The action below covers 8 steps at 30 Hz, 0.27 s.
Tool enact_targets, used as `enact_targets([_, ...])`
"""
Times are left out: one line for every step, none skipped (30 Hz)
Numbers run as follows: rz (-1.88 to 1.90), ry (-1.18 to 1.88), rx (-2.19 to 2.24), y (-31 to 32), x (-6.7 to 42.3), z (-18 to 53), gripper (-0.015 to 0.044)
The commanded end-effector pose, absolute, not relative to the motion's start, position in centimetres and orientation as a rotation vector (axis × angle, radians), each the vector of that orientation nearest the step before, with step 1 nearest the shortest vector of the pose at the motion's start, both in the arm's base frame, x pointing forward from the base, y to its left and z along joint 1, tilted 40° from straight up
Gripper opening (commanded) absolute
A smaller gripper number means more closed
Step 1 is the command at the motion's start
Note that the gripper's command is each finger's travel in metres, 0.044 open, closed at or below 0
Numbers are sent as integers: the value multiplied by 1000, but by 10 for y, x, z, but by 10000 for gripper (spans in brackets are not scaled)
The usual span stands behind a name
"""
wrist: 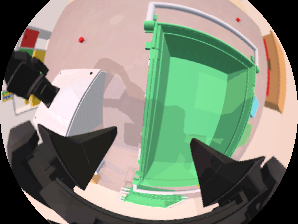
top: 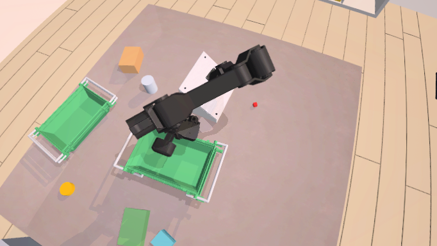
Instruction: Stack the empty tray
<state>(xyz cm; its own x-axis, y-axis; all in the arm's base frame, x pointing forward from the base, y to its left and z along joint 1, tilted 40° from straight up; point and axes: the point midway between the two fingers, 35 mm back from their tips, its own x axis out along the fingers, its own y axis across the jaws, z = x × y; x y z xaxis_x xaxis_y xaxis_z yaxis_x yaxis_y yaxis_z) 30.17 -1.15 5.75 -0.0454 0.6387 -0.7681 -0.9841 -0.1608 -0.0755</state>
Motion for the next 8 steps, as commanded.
enact_targets([1578, 580, -809, -24, 303, 73, 440])
enact_targets([1579, 580, -809, -28, 302, 77, 440])
enact_targets([1579, 581, -808, -31, 302, 82, 440])
enact_targets([1579, 581, -808, -35, 302, 87, 440])
enact_targets([1580, 581, -807, -39, 301, 92, 440])
enact_targets([1580, 581, -806, -42, 301, 96, 440])
enact_targets([1581, 581, -806, -45, 300, 100, 440])
enact_targets([1581, 581, -805, -47, 300, 103, 440])
